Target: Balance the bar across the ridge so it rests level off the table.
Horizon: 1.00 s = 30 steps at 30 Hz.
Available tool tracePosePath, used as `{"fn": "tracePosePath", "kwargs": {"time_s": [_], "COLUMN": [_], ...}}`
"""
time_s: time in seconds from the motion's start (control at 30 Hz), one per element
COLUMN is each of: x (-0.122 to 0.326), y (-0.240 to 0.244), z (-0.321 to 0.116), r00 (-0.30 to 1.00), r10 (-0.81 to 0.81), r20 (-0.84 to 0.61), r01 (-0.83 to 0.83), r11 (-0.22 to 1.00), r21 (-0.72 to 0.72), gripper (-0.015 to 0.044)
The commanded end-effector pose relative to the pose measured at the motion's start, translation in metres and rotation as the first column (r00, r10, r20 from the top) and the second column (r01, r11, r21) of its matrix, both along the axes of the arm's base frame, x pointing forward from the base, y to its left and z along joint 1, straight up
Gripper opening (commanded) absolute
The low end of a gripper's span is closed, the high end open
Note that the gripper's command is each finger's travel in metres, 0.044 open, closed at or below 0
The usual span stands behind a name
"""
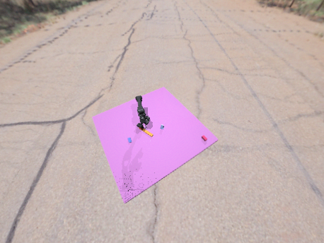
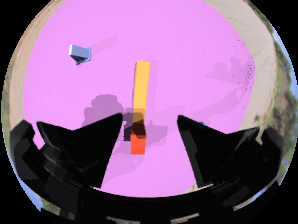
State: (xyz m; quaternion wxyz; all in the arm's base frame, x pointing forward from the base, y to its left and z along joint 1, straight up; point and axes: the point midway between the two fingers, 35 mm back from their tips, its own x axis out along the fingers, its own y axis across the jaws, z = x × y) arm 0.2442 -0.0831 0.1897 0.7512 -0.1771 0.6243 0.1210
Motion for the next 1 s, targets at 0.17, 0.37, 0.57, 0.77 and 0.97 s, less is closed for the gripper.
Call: {"fn": "tracePosePath", "kwargs": {"time_s": [0.17, 0.37, 0.57, 0.77, 0.97], "x": [-0.02, -0.017, -0.013, -0.014, -0.017], "y": [0.0, -0.001, -0.003, -0.002, -0.001], "z": [-0.009, -0.019, -0.056, -0.095, -0.117], "r00": [0.984, 0.984, 0.985, 0.984, 0.984], "r10": [-0.06, -0.06, -0.06, -0.06, -0.059], "r20": [-0.165, -0.165, -0.165, -0.165, -0.166], "r01": [0.066, 0.066, 0.066, 0.066, 0.066], "r11": [0.997, 0.997, 0.997, 0.997, 0.997], "r21": [0.032, 0.032, 0.031, 0.031, 0.032], "gripper": [0.0315, 0.0315, 0.0315, 0.0315, 0.0315]}}
